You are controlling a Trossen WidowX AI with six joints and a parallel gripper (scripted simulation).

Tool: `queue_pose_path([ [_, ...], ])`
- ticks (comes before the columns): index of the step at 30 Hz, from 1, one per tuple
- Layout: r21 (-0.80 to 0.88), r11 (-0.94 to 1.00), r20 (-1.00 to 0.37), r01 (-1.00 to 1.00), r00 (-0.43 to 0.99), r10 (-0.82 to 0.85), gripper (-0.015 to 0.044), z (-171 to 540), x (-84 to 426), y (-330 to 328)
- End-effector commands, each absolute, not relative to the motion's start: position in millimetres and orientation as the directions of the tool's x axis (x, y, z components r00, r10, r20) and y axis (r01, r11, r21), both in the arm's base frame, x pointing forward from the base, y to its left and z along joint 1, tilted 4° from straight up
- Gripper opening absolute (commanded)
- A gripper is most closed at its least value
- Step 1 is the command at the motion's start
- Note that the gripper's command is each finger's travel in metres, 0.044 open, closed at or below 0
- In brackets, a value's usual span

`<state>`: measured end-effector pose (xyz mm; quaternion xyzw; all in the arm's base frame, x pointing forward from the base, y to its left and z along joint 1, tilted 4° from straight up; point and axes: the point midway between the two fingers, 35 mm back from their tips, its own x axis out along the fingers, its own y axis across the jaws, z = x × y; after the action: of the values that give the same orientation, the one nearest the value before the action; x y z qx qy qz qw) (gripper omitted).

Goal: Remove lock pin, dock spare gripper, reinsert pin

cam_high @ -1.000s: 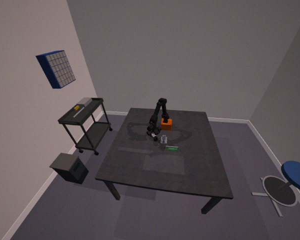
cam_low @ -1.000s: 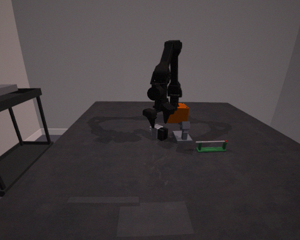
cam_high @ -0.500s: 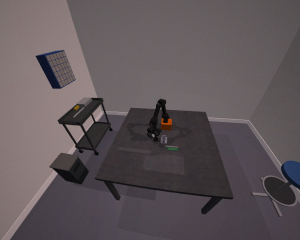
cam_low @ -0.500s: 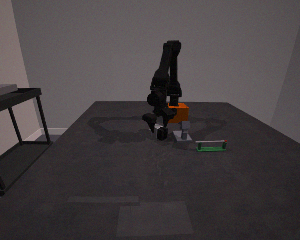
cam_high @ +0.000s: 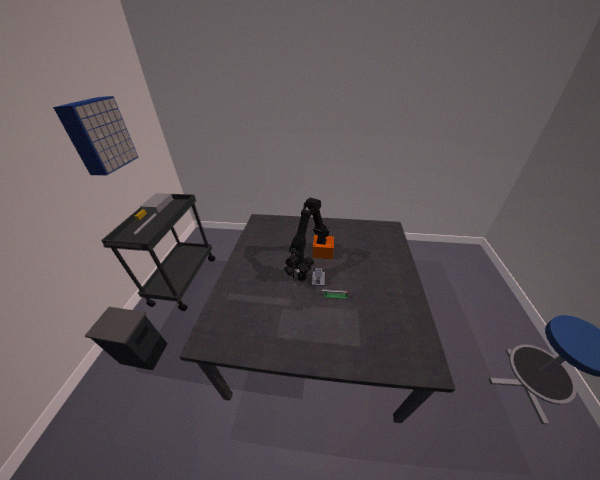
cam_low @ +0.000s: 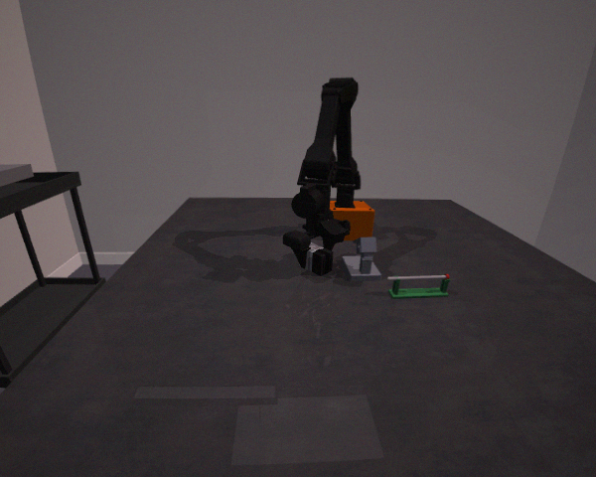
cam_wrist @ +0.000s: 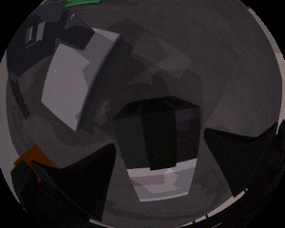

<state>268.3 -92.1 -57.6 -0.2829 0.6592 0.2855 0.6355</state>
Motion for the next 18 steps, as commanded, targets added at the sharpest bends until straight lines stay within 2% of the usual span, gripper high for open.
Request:
queue_pose_path([
  [1, 0.021, 0.678, -0.999, -0.734, -0.040, -0.013, 0.0440, -64.4, 264.3, -91.9],
  [5, 0.021, 0.678, -0.999, -0.734, -0.040, -0.013, 0.0440, -66.6, 263.9, -91.8],
  [14, 0.021, 0.678, -0.999, -0.734, -0.040, -0.013, 0.0204, -66.6, 263.9, -91.8],
  [18, 0.021, 0.678, -0.999, -0.734, -0.040, -0.013, 0.0177, -66.6, 264.0, -92.0],
])
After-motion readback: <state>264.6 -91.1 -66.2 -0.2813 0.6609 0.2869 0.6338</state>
